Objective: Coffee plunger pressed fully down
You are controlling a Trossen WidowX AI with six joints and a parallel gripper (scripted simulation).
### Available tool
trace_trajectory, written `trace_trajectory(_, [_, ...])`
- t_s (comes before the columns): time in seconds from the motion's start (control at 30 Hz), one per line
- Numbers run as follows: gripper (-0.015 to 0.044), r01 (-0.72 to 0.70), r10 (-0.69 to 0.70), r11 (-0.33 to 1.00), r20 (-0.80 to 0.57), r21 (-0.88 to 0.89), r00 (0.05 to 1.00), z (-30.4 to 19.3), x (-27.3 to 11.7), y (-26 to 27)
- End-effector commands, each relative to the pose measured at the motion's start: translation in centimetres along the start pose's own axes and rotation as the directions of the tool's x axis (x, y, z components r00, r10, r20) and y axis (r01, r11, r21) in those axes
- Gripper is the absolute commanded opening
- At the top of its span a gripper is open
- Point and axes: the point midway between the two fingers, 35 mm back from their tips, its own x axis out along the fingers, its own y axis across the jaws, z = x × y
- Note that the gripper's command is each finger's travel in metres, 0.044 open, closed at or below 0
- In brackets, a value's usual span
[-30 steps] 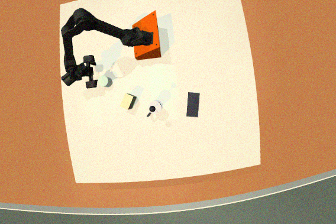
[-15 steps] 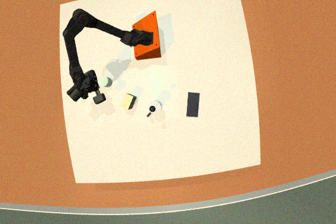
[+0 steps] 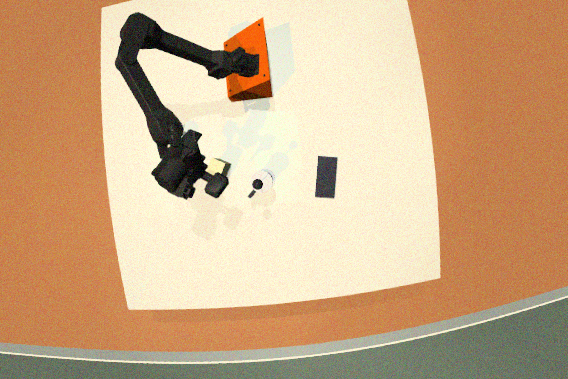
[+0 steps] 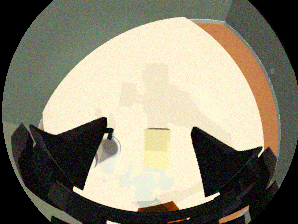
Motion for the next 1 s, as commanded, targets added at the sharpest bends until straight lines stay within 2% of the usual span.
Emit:
trace_trajectory(0.0, [0.0440, -0.063, 0.076, 0.988, 0.087, -0.140, 0.993, -0.5, -3.1, 4.6])
trace_trajectory(0.27, [0.0440, -0.129, 0.243, 0.907, 0.249, -0.402, 0.938, -3.1, -10.4, 12.1])
trace_trajectory(0.43, [0.0440, -0.134, 0.343, 0.841, 0.325, -0.524, 0.881, -5.4, -14.9, 15.0])
trace_trajectory(0.57, [0.0440, -0.138, 0.352, 0.835, 0.323, -0.533, 0.879, -6.0, -14.2, 15.0])
trace_trajectory(0.77, [0.0440, -0.136, 0.351, 0.835, 0.326, -0.533, 0.878, -8.5, -10.1, 13.9])
trace_trajectory(0.97, [0.0440, -0.136, 0.351, 0.835, 0.326, -0.533, 0.878, -8.4, -9.9, 13.9])
